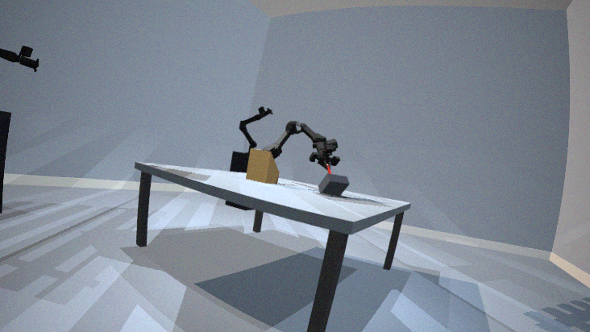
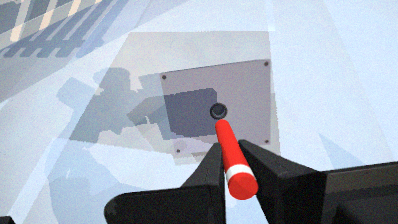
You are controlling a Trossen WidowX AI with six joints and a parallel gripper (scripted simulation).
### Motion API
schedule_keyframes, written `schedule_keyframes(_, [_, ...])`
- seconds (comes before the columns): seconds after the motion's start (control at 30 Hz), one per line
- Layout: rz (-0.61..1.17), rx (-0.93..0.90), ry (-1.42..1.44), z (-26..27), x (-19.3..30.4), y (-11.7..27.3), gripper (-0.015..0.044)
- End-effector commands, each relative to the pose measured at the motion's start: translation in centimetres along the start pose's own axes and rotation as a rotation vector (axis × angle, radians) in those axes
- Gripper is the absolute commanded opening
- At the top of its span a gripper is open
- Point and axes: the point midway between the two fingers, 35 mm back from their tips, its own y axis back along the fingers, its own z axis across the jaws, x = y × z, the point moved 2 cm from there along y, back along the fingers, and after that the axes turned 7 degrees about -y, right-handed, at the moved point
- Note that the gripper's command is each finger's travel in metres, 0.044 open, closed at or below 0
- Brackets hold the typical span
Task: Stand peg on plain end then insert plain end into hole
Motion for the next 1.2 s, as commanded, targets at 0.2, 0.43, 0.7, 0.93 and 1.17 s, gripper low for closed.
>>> schedule_keyframes(0.2, [-0.01,0.004,-0.009,-0.1,0.0,-1.5,0.0])
schedule_keyframes(0.43, [-0.013,0.002,-0.003,-0.1,0.0,-1.8,0.0])
schedule_keyframes(0.7, [-0.014,0.002,-0.002,-0.1,0.0,-2.2,0.0])
schedule_keyframes(0.93, [-0.014,0.002,-0.001,0.0,0.0,-3.1,0.0])
schedule_keyframes(1.17, [-0.014,0.001,-0.001,-0.1,0.0,-4.0,0.0])
